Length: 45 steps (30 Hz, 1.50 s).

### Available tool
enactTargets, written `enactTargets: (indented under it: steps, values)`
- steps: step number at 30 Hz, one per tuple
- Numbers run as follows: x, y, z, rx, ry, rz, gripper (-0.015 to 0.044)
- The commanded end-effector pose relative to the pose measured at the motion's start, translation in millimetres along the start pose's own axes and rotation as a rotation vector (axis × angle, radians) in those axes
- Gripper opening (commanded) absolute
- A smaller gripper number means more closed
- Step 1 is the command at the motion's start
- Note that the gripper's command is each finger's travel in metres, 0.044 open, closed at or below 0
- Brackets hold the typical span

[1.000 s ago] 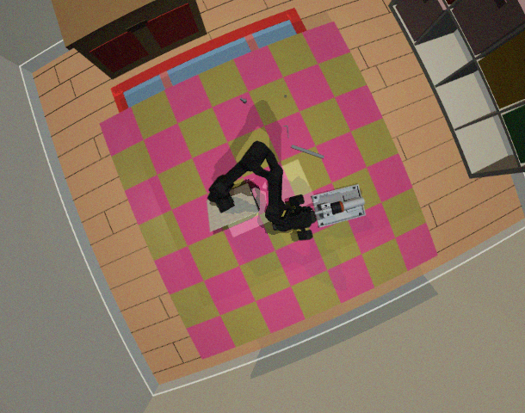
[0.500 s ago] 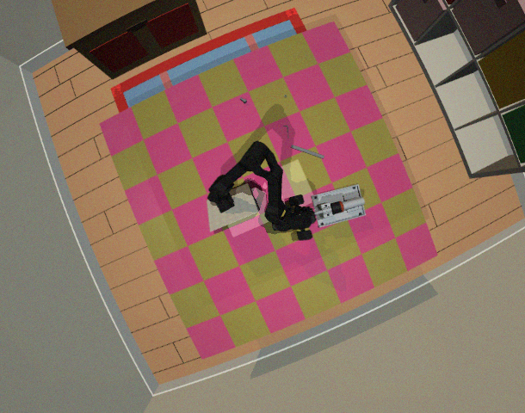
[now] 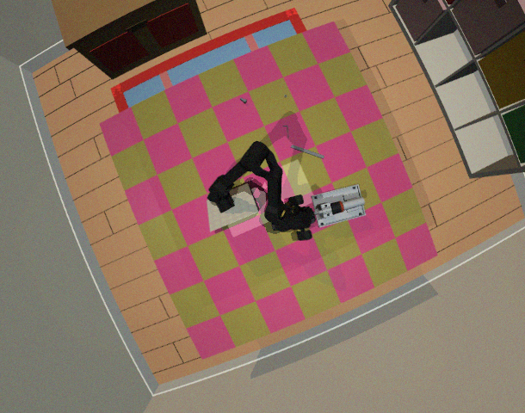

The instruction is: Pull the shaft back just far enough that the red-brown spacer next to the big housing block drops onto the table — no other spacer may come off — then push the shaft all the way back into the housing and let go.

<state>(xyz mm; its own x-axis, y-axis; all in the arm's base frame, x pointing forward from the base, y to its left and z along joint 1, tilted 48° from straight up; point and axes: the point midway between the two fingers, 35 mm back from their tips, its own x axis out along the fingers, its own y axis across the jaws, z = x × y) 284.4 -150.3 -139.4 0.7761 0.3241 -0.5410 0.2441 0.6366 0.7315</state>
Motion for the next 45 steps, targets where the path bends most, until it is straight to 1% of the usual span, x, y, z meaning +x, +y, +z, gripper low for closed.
enactTargets:
  steps: [1, 45]
  values:
    - [-1.2, 0.4, -1.2, 0.000, 0.000, 0.003, 0.0000]
    - [-4.1, 0.3, -4.1, 0.000, 0.000, 0.002, 0.0000]
